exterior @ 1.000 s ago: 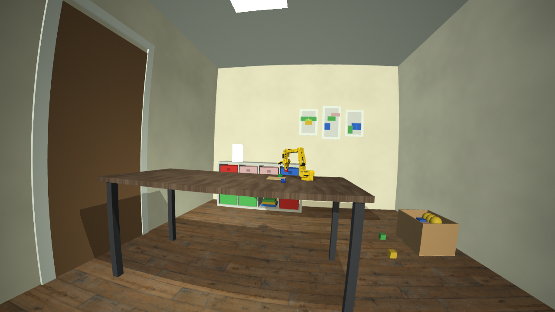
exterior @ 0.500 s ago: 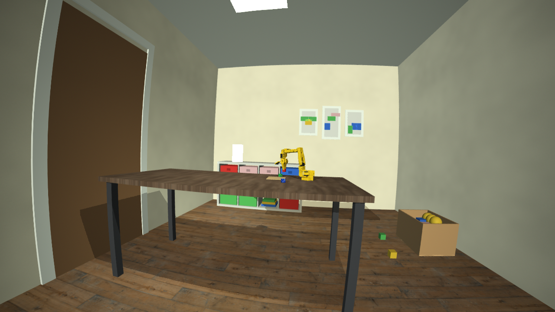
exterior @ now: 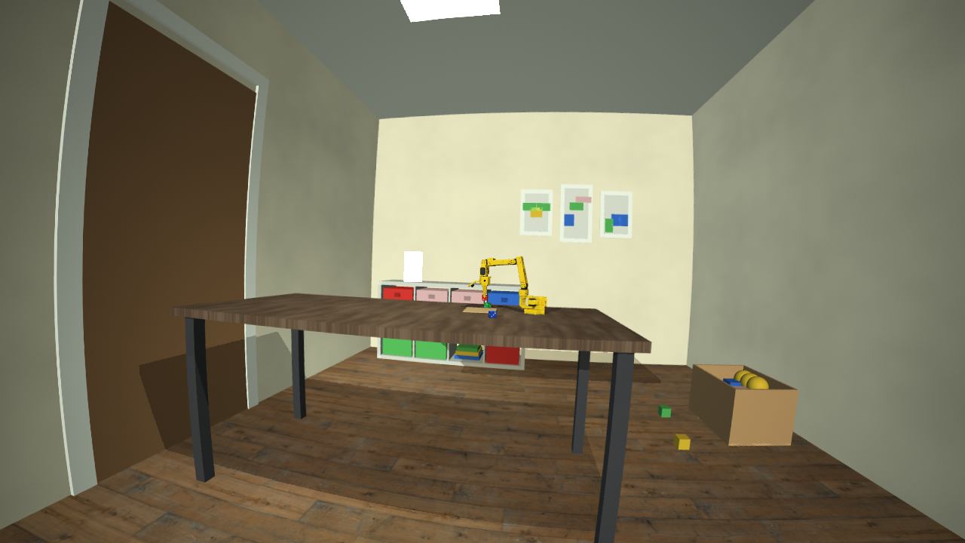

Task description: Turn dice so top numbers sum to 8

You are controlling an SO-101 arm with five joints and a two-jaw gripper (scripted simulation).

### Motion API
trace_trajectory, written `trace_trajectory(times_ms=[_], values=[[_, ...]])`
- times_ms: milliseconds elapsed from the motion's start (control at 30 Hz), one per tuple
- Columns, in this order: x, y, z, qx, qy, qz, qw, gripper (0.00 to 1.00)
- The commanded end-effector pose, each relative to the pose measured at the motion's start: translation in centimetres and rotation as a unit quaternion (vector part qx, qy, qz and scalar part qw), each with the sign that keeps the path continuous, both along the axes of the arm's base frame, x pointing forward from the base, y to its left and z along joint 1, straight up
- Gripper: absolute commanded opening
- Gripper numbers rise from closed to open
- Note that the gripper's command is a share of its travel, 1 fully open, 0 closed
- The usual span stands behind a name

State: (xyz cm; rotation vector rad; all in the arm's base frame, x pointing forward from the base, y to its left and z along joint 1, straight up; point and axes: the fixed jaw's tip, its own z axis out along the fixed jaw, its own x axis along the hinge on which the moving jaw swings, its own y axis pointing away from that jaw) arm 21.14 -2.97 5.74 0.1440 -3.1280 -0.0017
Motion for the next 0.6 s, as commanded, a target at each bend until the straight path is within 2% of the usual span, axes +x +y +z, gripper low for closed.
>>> trace_trajectory(times_ms=[0,300,567], values=[[1.1,1.8,1.0,-0.004,-0.033,0.046,0.998,0.00],[1.1,5.0,0.9,-0.001,-0.033,0.118,0.992,0.00],[1.0,5.6,0.9,-0.001,-0.033,0.130,0.991,0.00]])
